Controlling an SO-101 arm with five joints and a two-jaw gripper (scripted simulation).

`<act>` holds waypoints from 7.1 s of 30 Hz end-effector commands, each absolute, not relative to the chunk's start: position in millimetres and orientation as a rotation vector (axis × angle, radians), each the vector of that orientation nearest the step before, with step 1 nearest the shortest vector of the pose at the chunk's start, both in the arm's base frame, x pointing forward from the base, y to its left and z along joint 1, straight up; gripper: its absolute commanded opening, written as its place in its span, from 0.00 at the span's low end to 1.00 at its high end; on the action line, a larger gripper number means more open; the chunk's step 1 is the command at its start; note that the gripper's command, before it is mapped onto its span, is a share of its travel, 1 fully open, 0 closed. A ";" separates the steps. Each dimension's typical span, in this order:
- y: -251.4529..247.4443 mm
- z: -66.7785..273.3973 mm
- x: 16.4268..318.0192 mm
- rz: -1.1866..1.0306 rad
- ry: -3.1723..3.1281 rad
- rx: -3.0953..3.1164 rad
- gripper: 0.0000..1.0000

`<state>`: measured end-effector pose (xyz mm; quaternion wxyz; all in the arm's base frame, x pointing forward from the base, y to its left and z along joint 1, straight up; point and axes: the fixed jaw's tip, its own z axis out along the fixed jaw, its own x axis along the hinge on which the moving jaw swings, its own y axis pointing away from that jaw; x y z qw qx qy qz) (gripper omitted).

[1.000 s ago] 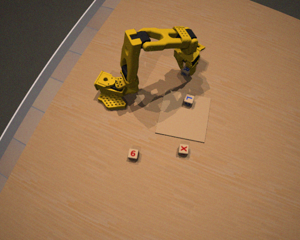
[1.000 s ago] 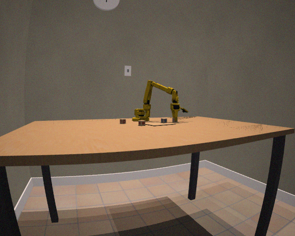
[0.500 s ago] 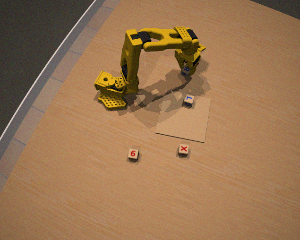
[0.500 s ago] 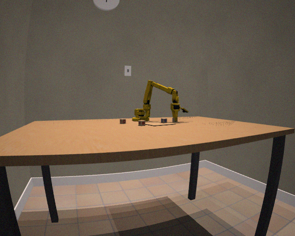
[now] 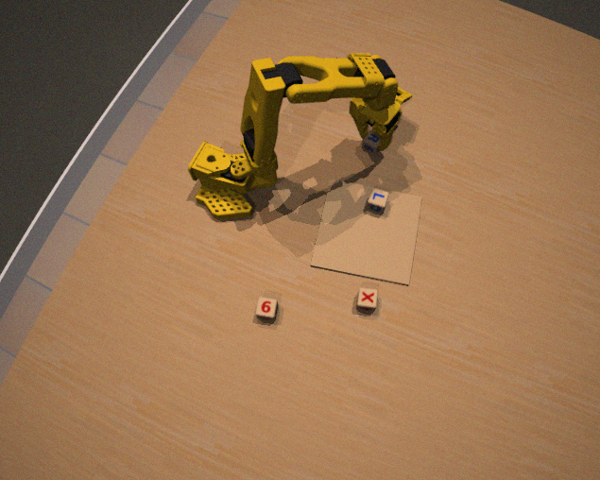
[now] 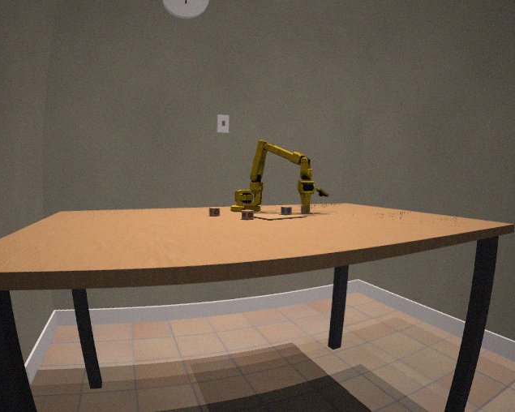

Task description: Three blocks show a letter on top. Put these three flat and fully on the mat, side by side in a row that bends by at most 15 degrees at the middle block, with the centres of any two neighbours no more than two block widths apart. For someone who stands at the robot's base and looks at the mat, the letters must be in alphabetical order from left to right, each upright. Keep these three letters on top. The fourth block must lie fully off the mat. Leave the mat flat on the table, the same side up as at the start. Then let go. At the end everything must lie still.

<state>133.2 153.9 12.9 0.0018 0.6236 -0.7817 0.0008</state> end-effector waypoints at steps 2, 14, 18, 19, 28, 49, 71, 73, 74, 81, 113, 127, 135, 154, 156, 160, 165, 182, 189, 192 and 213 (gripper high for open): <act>160.0 23.0 140.0 -0.013 -2.500 1.993 0.00; 160.8 35.9 140.2 -0.013 -2.500 1.993 0.00; 160.9 47.9 139.6 -0.014 -2.500 1.993 0.00; 160.9 47.9 139.6 -0.014 -2.500 1.993 0.00; 159.4 68.7 137.2 -0.014 -2.500 1.993 0.00; 143.2 72.5 148.2 -0.004 -2.463 2.040 0.00; 47.3 68.0 183.6 0.047 -2.233 2.277 0.00; 38.2 67.5 184.3 0.051 -2.210 2.297 0.00; 34.2 67.3 184.4 0.053 -2.200 2.305 0.00; 17.9 66.4 184.3 0.060 -2.158 2.340 0.00; 14.7 66.8 184.2 0.064 -2.156 2.344 0.00; 14.8 65.5 184.4 0.064 -2.156 2.344 0.00; 14.9 60.9 184.7 0.064 -2.156 2.344 0.00; 15.1 54.8 184.6 0.064 -2.156 2.344 0.00; 15.1 54.8 184.6 0.064 -2.156 2.344 0.00; 15.1 54.0 184.6 0.064 -2.156 2.344 0.00; 15.2 50.7 184.8 0.064 -2.156 2.344 0.00; 15.4 44.6 185.0 0.064 -2.156 2.344 0.00; 15.5 42.7 185.1 0.064 -2.156 2.344 0.00; 15.5 42.6 185.1 0.064 -2.156 2.344 0.00; 15.8 34.8 185.4 0.064 -2.156 2.344 0.00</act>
